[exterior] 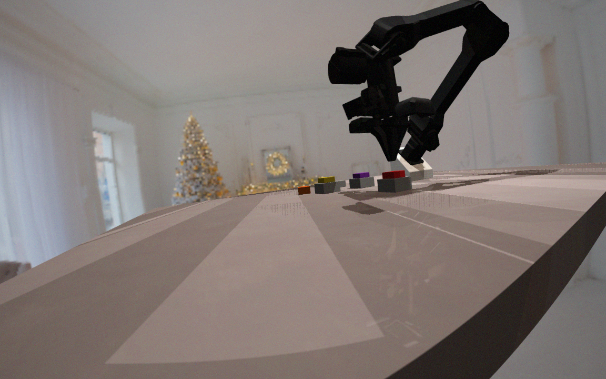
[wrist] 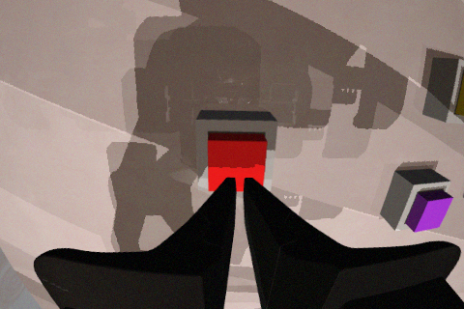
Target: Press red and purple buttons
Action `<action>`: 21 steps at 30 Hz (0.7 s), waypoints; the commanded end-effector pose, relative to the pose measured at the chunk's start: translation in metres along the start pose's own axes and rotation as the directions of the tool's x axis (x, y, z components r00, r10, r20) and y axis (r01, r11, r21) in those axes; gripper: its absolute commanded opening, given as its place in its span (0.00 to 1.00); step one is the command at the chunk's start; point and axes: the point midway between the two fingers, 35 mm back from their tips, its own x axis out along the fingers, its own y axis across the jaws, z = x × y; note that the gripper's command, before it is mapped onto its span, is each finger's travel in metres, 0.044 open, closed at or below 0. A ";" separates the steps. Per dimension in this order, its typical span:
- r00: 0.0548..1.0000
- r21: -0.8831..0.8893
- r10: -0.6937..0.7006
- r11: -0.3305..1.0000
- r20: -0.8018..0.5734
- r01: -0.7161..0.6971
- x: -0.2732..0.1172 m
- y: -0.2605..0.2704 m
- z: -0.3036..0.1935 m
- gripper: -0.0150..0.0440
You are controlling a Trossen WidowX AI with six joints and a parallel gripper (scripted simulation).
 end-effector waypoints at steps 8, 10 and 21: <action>1.000 -0.004 -0.002 1.000 -0.006 0.002 -0.066 0.000 0.000 0.29; 1.000 -0.004 -0.002 1.000 -0.006 0.002 -0.066 0.000 0.000 0.29; 1.000 0.001 -0.022 1.000 -0.006 0.022 -0.070 -0.152 -0.036 0.29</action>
